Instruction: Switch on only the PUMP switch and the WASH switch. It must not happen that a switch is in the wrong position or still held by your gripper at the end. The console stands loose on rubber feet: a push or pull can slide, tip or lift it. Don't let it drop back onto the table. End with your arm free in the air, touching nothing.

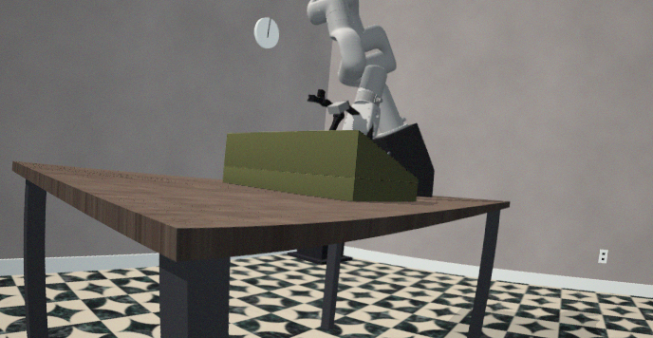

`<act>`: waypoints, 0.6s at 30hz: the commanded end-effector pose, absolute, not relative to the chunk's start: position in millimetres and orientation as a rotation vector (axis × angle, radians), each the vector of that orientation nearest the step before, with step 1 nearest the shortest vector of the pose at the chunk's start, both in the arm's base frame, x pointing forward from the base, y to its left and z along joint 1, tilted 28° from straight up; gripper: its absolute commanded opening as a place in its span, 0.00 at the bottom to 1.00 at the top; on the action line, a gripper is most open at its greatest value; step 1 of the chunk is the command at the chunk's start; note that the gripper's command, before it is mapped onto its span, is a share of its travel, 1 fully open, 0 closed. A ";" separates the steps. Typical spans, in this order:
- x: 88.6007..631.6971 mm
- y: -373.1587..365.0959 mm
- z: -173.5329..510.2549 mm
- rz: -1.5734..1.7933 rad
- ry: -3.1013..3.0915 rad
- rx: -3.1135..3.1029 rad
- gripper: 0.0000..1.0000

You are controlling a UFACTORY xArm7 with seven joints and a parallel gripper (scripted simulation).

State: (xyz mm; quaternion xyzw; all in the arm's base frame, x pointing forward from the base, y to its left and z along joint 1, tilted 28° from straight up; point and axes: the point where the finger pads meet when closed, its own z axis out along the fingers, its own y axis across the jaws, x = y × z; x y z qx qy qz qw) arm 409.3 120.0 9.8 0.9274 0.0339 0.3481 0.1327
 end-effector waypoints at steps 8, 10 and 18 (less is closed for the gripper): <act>419.7 123.1 18.7 1.019 0.097 2.690 0.00; 420.8 123.3 19.6 1.019 0.097 2.690 0.00; 423.5 123.9 22.0 1.019 0.097 2.690 0.00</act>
